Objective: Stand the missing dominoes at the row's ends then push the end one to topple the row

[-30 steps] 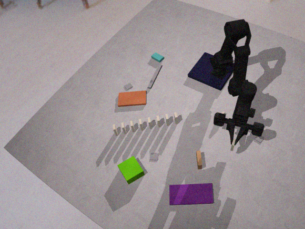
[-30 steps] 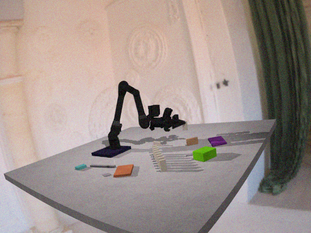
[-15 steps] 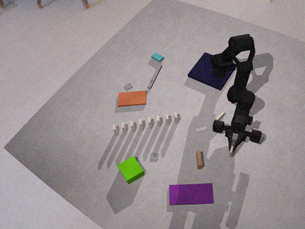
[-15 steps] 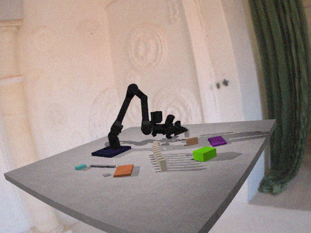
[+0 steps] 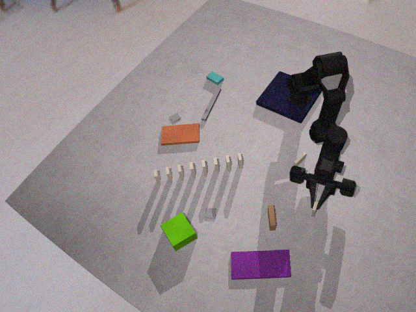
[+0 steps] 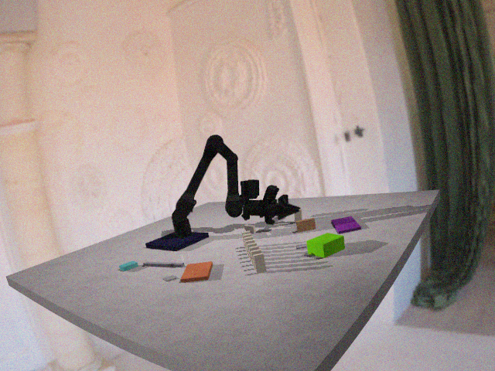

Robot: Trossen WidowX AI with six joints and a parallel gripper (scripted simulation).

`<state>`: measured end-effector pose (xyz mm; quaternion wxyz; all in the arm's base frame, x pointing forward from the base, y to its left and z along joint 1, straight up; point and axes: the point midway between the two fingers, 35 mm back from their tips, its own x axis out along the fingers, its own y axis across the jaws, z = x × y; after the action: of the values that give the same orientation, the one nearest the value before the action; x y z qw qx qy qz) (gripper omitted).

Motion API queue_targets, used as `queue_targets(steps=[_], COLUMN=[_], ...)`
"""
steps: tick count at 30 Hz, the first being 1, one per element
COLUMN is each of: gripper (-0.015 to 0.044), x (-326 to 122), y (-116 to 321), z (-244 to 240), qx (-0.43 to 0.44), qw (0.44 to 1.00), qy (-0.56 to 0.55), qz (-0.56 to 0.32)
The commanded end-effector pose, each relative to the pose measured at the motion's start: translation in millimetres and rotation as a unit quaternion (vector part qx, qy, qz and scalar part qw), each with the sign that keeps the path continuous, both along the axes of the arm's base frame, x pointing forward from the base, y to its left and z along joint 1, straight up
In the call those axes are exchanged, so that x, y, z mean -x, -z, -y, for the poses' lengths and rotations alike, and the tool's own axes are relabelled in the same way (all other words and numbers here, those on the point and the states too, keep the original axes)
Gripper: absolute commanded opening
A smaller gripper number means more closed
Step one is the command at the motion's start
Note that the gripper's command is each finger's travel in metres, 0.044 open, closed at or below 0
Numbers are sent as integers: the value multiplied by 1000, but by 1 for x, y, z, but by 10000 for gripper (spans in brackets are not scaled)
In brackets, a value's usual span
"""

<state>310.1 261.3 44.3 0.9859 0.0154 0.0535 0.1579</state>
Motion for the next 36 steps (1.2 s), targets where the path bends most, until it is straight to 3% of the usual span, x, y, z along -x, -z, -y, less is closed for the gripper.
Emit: queue_targets(steps=[1,13,19,23,27,36], gripper=[131,440,440,440,440,440], x=[0,0,0,0,-28,-67], y=[0,-2,-45,-50,-65,-46], z=[0,0,0,0,17,-7], qx=[-4,-4,-1,0,-45,-96], qw=[1000,1000,1000,1000,998,988], qy=[2,2,0,0,43,46], qz=[0,0,0,0,3,-113])
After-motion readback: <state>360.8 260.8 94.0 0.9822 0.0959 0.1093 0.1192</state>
